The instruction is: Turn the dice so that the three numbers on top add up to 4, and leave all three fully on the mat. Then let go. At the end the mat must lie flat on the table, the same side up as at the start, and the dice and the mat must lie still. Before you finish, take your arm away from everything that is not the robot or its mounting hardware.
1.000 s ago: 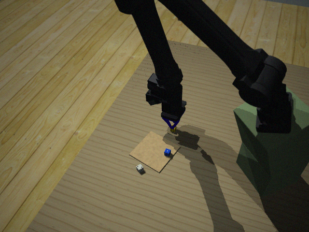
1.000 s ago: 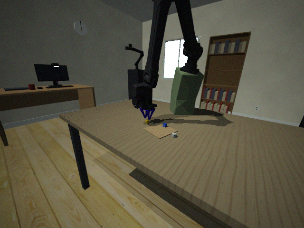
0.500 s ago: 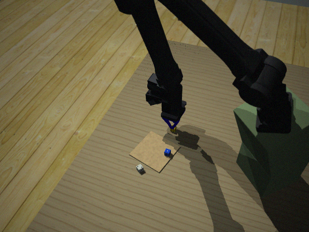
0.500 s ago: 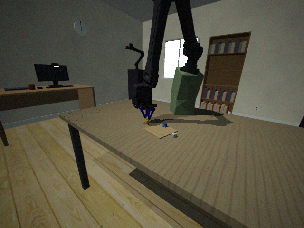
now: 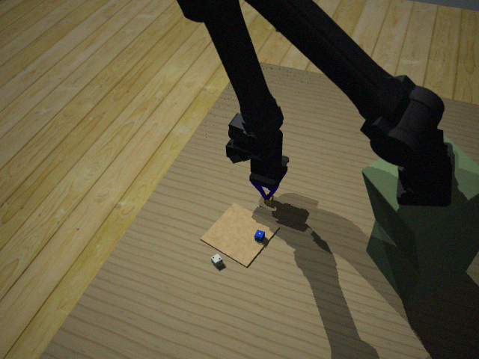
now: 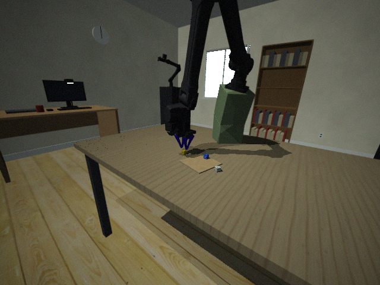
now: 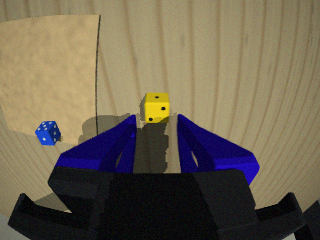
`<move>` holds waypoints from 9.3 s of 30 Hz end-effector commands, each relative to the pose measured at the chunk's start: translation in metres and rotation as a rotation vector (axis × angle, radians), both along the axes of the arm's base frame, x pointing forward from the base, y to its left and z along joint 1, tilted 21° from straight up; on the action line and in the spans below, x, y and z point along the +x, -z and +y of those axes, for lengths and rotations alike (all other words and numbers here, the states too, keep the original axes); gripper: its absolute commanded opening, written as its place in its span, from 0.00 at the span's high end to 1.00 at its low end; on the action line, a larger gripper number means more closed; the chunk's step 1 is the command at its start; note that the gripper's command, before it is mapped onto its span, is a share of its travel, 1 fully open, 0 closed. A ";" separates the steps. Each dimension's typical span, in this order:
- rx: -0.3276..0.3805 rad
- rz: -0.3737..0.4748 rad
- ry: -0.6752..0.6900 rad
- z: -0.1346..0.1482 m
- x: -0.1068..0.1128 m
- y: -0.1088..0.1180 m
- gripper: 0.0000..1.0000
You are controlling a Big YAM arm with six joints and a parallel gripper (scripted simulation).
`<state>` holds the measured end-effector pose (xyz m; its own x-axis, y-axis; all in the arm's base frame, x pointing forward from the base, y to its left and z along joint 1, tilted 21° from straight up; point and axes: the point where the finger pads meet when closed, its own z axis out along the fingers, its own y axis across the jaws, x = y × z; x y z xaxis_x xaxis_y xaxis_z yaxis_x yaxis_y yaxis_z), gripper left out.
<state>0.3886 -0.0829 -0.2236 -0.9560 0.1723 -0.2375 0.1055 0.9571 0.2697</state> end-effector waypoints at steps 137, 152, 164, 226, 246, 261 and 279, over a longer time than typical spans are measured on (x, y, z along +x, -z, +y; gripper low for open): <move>-0.005 -0.010 0.002 0.007 0.010 0.019 0.66; -0.008 -0.020 0.004 0.007 0.015 0.021 0.66; -0.008 -0.020 0.004 0.007 0.015 0.021 0.66; -0.008 -0.014 0.010 -0.005 0.005 0.000 0.85; 0.006 0.015 -0.012 -0.013 -0.026 -0.065 0.85; 0.007 0.001 0.083 0.018 0.013 -0.090 0.85; 0.130 0.082 0.442 0.207 0.045 -0.141 0.85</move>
<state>0.4250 0.0943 -0.1026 -0.8753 0.4592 -0.1517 0.3983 0.8624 0.3125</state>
